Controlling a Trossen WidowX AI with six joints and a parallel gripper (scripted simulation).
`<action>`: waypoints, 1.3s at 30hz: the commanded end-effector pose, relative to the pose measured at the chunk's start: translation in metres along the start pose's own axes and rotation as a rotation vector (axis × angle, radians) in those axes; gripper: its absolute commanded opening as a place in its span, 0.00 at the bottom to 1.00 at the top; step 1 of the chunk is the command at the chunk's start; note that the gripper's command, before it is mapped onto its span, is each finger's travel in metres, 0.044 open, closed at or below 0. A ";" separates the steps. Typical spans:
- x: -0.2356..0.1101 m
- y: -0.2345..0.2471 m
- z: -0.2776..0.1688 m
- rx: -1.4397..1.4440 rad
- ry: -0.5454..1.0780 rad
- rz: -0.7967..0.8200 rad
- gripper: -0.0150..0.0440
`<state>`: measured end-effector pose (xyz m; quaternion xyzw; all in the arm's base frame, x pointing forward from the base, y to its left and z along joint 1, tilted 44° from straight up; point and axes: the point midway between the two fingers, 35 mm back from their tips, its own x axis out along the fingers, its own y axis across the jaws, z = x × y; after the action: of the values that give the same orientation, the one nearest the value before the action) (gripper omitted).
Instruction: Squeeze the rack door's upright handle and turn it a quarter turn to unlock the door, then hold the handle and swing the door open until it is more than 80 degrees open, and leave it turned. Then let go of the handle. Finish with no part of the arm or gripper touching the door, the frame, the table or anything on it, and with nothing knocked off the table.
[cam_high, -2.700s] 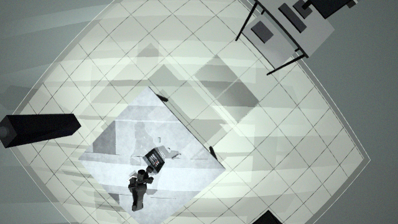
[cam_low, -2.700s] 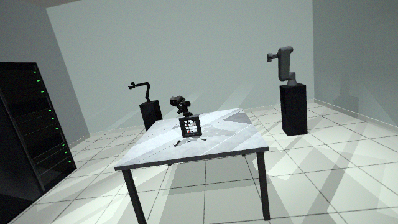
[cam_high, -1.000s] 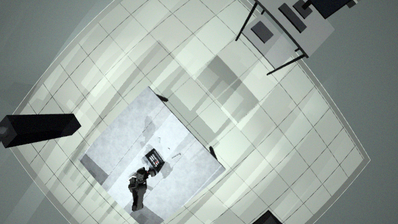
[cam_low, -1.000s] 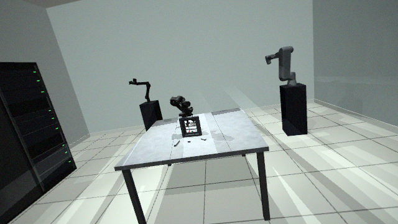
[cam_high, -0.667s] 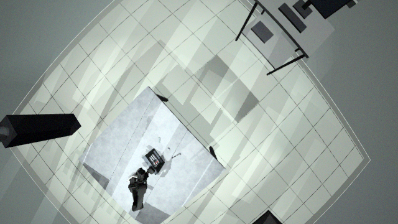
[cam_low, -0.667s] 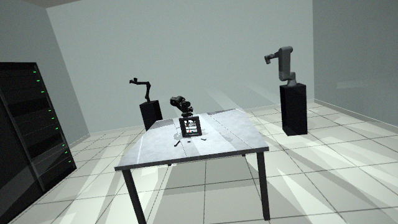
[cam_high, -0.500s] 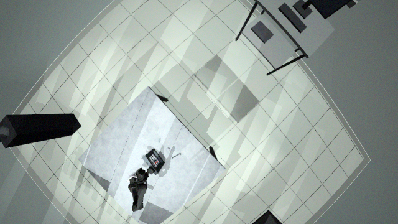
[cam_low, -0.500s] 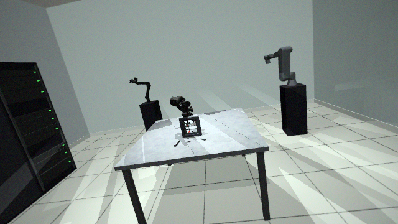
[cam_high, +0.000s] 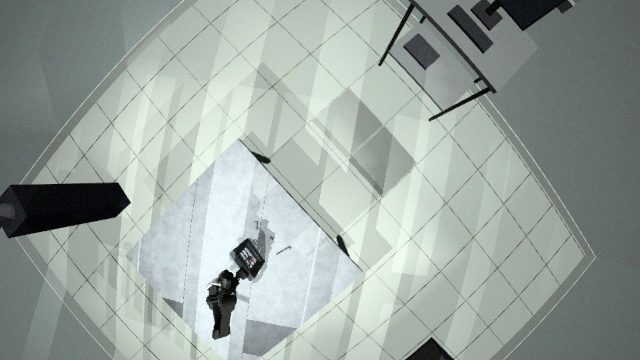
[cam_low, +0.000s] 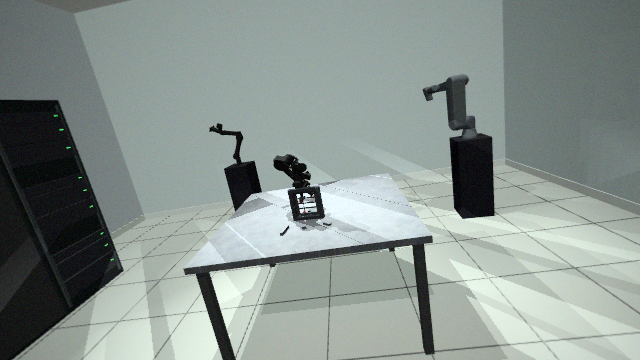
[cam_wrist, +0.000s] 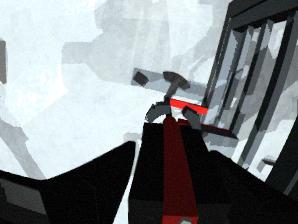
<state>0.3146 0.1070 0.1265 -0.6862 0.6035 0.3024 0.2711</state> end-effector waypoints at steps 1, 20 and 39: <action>0.000 0.000 0.000 -0.005 0.002 -0.003 0.56; 0.000 0.000 0.000 -0.005 0.002 -0.003 0.35; 0.000 0.006 0.004 0.174 0.006 0.001 0.28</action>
<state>0.3142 0.1071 0.1260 -0.6716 0.6187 0.2642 0.3104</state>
